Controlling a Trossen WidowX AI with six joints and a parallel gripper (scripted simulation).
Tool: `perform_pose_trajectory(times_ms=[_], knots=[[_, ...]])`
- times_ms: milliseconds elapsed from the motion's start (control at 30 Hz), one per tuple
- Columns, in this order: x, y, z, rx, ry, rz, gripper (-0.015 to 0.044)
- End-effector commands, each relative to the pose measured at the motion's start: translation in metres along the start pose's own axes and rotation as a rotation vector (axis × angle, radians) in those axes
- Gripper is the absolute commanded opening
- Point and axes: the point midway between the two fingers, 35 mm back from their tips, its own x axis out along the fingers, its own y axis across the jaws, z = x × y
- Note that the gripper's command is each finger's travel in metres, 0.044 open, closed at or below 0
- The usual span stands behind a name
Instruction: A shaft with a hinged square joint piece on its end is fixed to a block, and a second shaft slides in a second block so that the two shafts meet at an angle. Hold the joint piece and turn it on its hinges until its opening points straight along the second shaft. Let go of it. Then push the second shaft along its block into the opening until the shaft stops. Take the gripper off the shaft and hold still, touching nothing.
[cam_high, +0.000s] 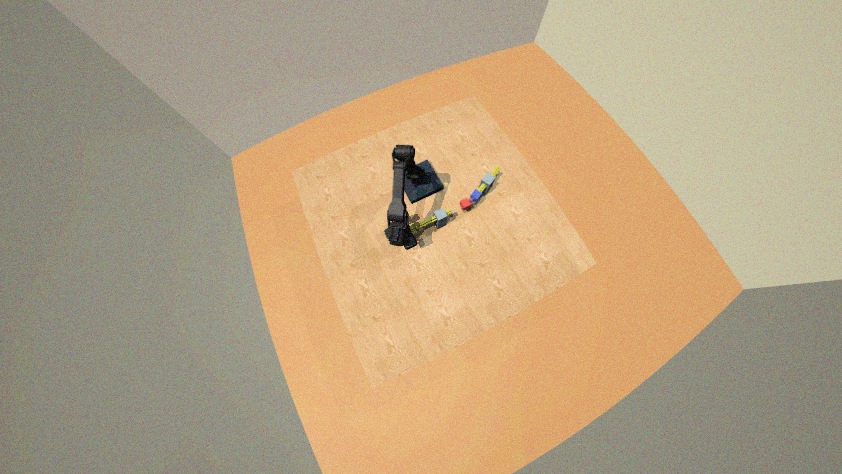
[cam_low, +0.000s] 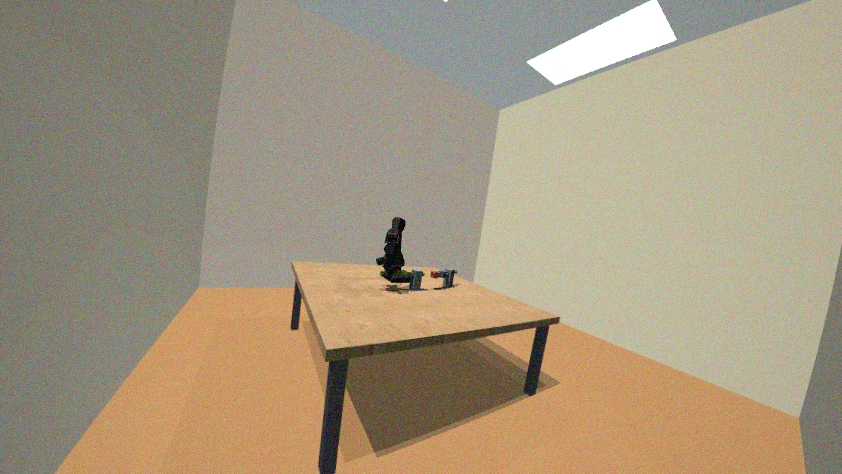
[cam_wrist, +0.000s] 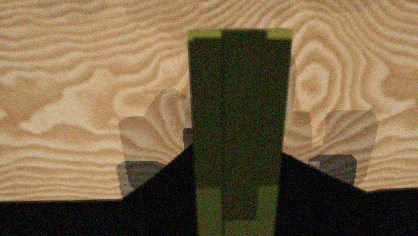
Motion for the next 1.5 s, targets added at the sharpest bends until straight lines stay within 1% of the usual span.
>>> perform_pose_trajectory(times_ms=[0,33,267,1467], knots=[[0.0,0.0,0.0,-0.001,0.0,0.001,0.002],[0.0,0.0,0.0,-0.001,0.0,0.001,0.0],[0.0,0.0,-0.004,0.0,0.0,-0.003,0.0],[0.002,0.0,-0.061,0.002,0.005,-0.018,0.0]])
